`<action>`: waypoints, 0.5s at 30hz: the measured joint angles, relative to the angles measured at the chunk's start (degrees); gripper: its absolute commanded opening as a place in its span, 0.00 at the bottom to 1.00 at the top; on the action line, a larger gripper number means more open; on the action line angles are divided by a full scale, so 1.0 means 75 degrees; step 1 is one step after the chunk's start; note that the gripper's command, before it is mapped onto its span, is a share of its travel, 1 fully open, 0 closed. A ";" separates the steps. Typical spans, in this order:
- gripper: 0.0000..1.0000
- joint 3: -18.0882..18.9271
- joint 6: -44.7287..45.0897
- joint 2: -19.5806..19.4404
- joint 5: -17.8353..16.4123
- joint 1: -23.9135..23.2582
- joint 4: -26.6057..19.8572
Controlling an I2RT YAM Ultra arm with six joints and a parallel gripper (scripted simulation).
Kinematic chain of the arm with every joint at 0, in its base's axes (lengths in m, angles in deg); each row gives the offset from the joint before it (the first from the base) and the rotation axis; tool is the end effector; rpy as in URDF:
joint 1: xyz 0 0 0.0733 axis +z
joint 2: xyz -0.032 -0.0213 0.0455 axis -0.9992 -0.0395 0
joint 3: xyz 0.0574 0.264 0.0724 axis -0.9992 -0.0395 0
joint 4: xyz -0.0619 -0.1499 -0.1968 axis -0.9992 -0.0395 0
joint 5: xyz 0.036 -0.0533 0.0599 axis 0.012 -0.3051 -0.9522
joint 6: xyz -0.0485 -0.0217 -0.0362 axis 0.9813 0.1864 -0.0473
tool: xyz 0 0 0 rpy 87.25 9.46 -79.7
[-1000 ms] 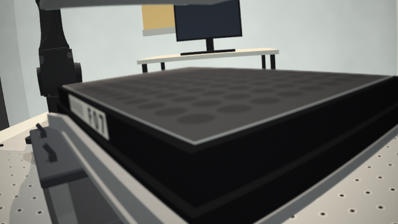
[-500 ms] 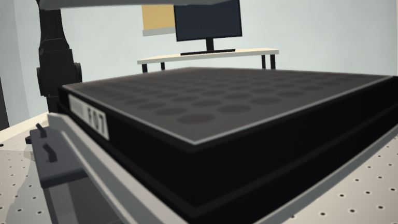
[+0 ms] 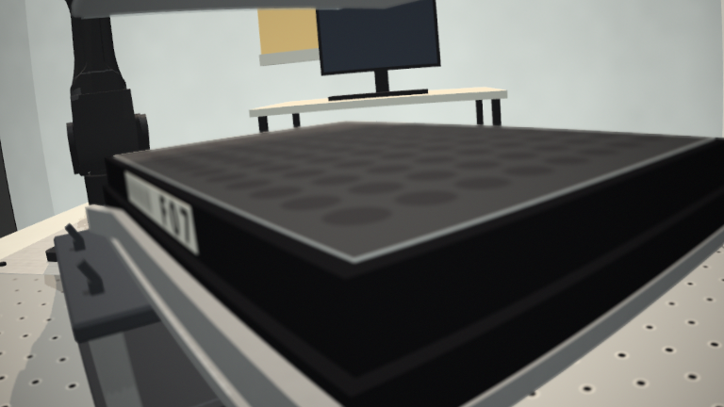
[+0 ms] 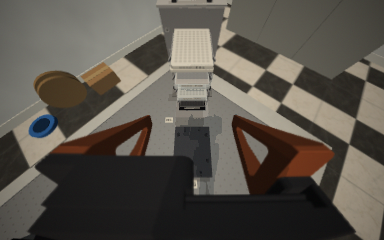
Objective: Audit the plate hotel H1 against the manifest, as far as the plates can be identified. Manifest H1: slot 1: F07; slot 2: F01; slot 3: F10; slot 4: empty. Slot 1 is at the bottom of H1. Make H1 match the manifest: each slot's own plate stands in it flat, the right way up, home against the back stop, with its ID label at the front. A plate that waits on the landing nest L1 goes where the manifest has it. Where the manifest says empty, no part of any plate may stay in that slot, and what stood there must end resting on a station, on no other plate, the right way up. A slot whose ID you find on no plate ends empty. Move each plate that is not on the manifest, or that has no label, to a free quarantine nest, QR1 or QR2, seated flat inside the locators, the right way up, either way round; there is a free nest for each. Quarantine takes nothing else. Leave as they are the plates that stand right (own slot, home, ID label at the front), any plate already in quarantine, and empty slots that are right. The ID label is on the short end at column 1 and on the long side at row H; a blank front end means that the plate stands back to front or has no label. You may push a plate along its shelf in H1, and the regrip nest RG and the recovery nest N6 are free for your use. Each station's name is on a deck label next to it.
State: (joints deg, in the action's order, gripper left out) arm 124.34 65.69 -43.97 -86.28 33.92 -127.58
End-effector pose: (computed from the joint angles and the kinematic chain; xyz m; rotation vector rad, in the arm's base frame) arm 0.1257 -0.1623 0.4057 0.8638 1.9383 -0.5022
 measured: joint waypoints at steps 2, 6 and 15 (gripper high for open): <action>1.00 0.0000 0.0000 0.0000 0.0000 0.0000 0.0003; 1.00 0.0003 0.0000 -0.0009 0.0000 0.0000 0.0009; 1.00 -0.0216 0.0000 -0.0233 0.0032 0.0044 0.0271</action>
State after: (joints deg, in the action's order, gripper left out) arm 122.72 65.69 -45.71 -86.04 34.24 -125.55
